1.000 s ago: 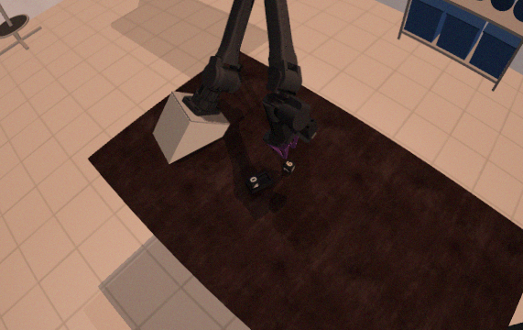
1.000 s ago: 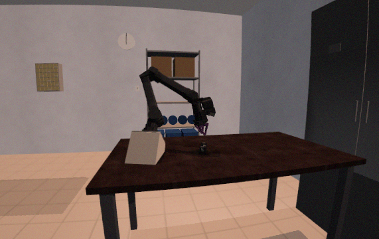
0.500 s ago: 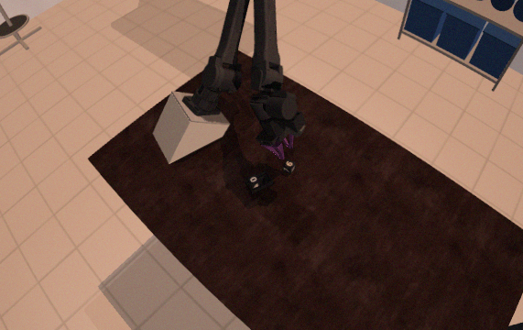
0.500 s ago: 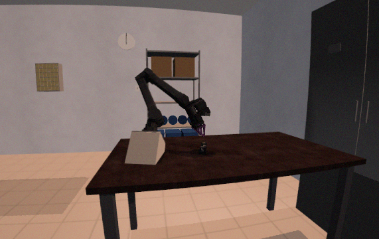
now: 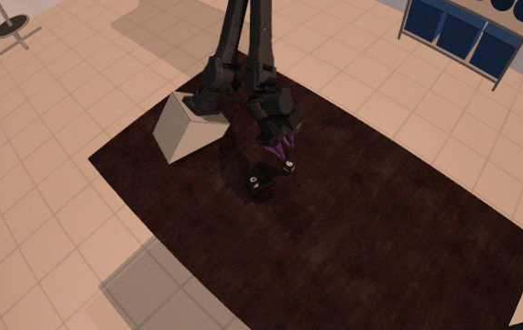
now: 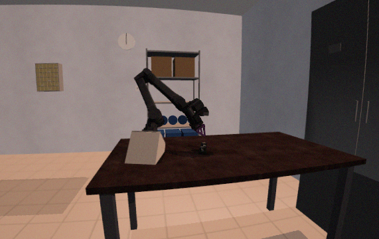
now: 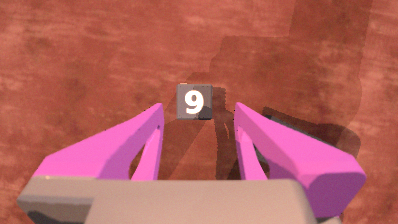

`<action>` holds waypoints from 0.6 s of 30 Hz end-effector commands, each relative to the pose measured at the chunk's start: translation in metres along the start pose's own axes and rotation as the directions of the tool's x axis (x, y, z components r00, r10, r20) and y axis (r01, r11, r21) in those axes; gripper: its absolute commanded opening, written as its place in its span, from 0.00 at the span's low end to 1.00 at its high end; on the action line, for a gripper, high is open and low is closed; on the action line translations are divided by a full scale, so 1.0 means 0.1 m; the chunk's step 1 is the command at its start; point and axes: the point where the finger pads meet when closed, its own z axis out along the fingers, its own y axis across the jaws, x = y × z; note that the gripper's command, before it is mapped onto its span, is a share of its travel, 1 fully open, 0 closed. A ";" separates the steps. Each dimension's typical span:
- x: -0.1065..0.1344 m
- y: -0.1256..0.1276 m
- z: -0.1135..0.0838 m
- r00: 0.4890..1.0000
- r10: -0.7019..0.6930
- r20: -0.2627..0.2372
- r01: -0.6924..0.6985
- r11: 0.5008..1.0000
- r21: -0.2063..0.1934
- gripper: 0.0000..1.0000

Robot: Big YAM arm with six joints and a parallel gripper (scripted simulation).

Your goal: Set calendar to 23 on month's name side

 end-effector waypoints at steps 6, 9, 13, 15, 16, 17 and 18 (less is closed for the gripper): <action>-0.07 0.00 0.02 0.990 0.009 0.141 -0.009 1.000 0.002 0.46; -0.07 0.01 0.00 0.982 0.011 0.190 -0.011 1.000 -0.001 0.46; -0.07 0.03 -0.02 0.975 0.013 0.222 -0.012 1.000 -0.006 0.46; -0.18 0.02 -0.04 0.970 0.002 0.243 -0.002 1.000 -0.003 0.46; -0.18 0.02 -0.04 0.970 0.002 0.243 -0.002 1.000 -0.003 0.46; -0.18 0.02 -0.04 0.970 0.002 0.243 -0.002 1.000 -0.003 0.46; -0.26 0.03 -0.04 0.967 -0.007 0.253 0.008 1.000 -0.004 0.46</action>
